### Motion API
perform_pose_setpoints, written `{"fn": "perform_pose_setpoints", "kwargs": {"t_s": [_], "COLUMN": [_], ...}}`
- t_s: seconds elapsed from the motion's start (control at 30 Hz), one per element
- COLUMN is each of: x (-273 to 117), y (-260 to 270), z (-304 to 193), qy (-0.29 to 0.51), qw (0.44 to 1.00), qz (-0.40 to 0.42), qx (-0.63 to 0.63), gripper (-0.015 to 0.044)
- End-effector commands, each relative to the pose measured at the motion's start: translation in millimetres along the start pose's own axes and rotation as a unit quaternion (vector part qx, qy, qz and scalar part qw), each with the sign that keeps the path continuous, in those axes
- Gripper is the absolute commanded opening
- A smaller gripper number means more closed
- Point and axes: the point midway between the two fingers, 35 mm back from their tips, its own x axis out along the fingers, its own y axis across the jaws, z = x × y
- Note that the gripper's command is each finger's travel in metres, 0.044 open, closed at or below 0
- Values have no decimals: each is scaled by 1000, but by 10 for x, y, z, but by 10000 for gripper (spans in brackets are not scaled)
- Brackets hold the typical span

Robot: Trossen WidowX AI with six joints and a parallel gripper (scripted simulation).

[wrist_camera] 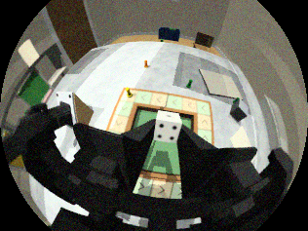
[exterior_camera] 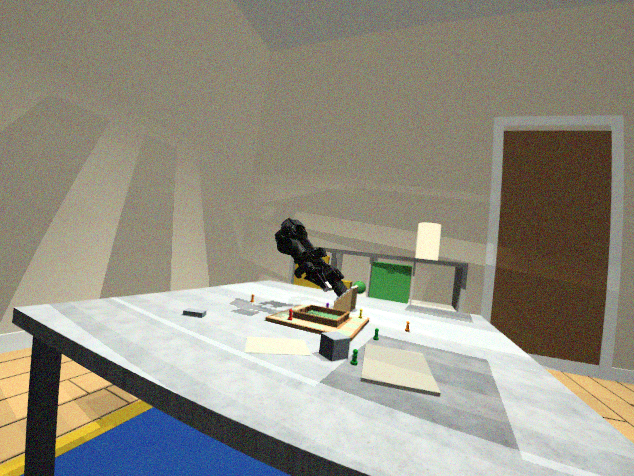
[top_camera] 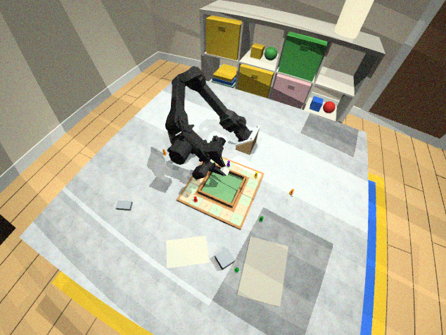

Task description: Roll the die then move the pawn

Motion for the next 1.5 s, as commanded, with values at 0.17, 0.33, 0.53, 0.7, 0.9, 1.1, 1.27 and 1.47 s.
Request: {"fn": "perform_pose_setpoints", "kwargs": {"t_s": [0.17,0.33,0.53,0.7,0.9,1.1,1.27,1.47], "x": [-18,-3,-3,-3,-267,-249,91,195], "y": [-11,-3,-3,-3,-3,0,58,-6], "z": [14,1,1,1,303,297,162,148], "qy": [-3,0,0,0,-4,4,233,407], "qw": [1000,1000,1000,1000,1000,1000,971,913], "qz": [-2,-1,-1,-1,-1,2,42,-1], "qx": [1,0,0,0,1,3,25,1], "gripper": [0,0,53,184,341,440,440,440]}}
